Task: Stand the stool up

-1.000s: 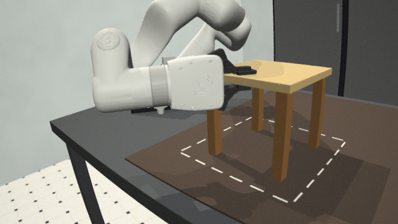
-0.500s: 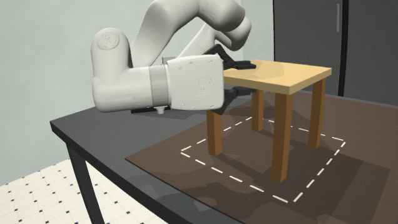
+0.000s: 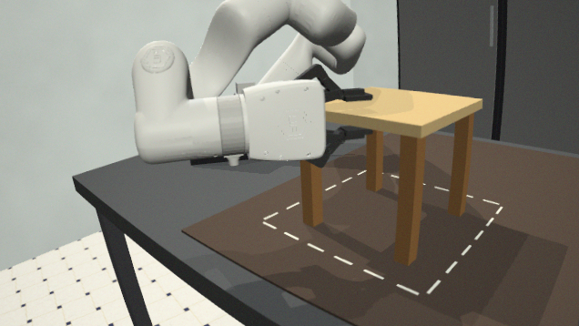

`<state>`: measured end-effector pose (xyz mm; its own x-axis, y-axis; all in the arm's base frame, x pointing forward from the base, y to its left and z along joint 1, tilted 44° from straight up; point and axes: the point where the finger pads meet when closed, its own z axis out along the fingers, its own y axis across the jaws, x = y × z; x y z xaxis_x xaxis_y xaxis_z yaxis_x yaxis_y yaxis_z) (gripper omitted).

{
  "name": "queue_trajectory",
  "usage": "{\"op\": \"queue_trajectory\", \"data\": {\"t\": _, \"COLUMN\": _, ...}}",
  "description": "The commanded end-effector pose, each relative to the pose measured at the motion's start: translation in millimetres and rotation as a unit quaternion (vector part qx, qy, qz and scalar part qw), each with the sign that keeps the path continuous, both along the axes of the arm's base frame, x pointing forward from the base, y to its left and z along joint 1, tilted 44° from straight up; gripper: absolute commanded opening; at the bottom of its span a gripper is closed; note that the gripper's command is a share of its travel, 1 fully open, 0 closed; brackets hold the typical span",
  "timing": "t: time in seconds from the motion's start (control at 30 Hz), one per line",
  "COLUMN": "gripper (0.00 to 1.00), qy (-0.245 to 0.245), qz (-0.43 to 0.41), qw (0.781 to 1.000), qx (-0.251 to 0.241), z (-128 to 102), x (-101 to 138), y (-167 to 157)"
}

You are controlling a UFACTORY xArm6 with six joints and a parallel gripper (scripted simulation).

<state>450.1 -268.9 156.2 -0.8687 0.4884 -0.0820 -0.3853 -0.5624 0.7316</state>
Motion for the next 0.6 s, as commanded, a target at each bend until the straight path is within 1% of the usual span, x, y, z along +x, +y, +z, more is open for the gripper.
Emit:
{"op": "queue_trajectory", "data": {"t": 0.0, "gripper": 0.45, "qy": -0.001, "qz": -0.001, "qw": 1.000, "qx": -0.001, "z": 1.4, "x": -0.3, "y": -1.2}}
{"op": "queue_trajectory", "data": {"t": 0.33, "gripper": 0.45, "qy": -0.001, "qz": -0.001, "qw": 1.000, "qx": -0.001, "z": -0.4, "x": -1.1, "y": -3.0}}
{"op": "queue_trajectory", "data": {"t": 0.43, "gripper": 0.45, "qy": -0.001, "qz": -0.001, "qw": 1.000, "qx": -0.001, "z": -6.6, "x": -3.9, "y": -9.1}}
{"op": "queue_trajectory", "data": {"t": 0.57, "gripper": 0.45, "qy": -0.001, "qz": -0.001, "qw": 1.000, "qx": -0.001, "z": -21.0, "x": -10.6, "y": -23.3}}
